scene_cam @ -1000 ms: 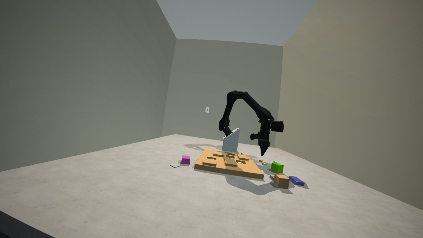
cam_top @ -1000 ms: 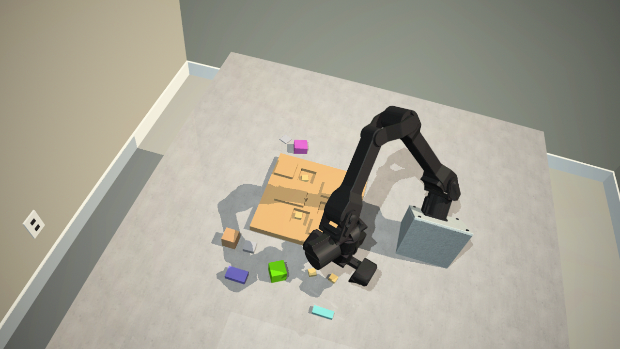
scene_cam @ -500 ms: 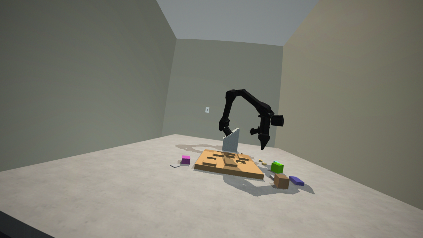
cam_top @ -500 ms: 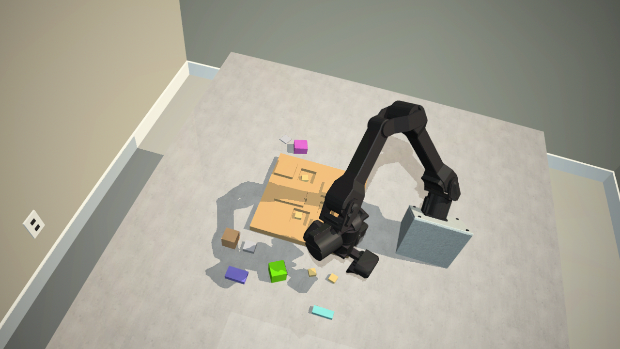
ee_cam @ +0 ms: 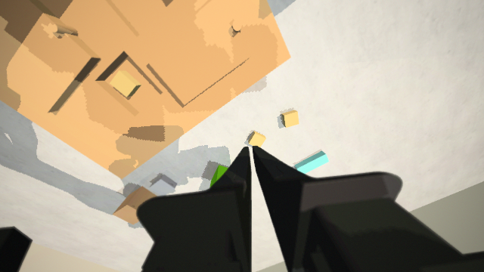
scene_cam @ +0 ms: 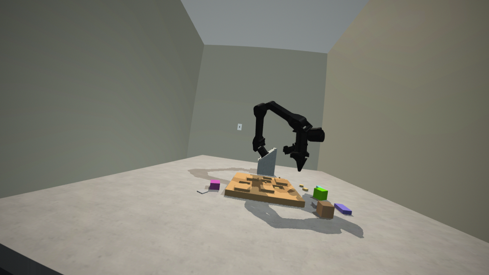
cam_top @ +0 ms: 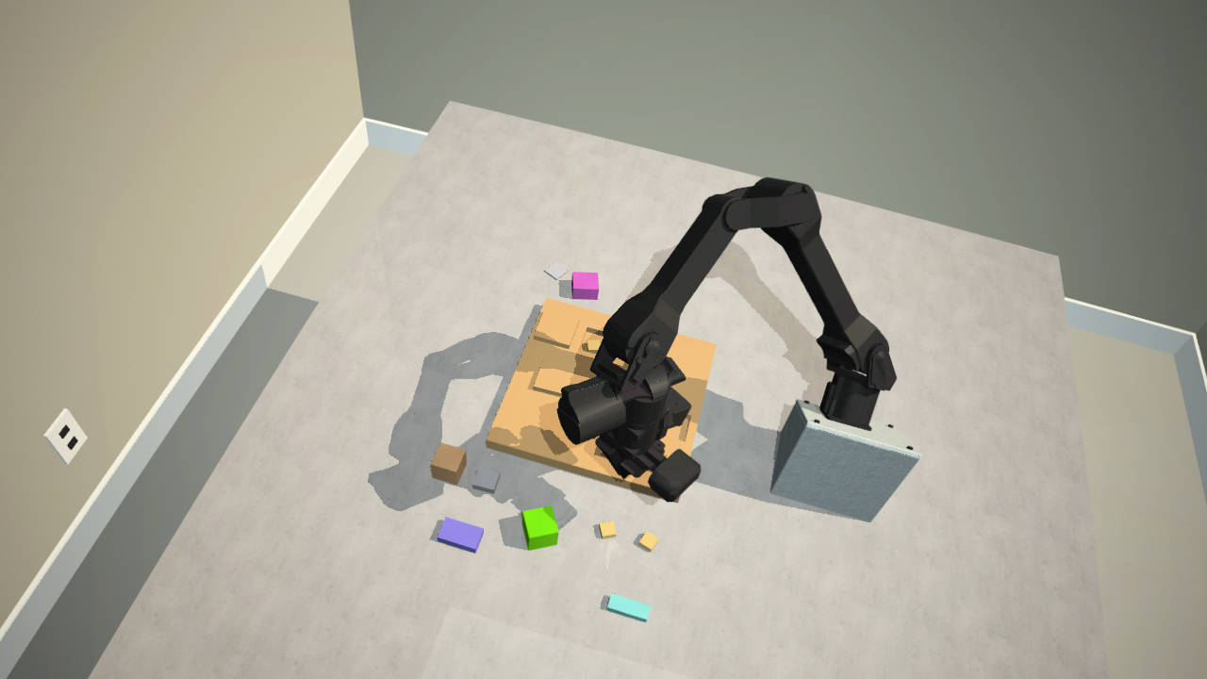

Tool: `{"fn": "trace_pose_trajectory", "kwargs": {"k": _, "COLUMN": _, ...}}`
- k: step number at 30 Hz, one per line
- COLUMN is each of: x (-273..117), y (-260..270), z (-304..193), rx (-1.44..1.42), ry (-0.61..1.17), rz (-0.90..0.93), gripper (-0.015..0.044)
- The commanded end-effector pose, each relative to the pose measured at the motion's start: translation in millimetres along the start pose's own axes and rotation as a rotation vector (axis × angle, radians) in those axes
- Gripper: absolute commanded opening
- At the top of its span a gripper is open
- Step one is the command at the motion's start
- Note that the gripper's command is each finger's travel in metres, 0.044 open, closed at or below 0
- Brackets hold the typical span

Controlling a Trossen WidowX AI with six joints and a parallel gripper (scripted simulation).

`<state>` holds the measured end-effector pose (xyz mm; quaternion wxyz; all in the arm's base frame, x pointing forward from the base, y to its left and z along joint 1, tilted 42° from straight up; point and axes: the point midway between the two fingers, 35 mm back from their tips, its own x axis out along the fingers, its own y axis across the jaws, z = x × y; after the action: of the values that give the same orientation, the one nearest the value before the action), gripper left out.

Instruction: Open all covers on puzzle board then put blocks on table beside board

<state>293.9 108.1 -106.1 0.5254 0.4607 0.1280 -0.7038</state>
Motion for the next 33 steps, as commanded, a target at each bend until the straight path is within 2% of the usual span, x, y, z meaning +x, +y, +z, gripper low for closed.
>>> {"fn": "trace_pose_trajectory", "kwargs": {"k": 1, "x": -3.8, "y": 19.1, "z": 5.3, "rx": 0.043, "ry": 0.009, "rz": 0.003, "gripper": 0.0000}}
{"fn": "trace_pose_trajectory", "kwargs": {"k": 33, "x": -7.6, "y": 150.7, "z": 92.0, "rx": 0.438, "ry": 0.011, "rz": 0.002, "gripper": 0.0000}}
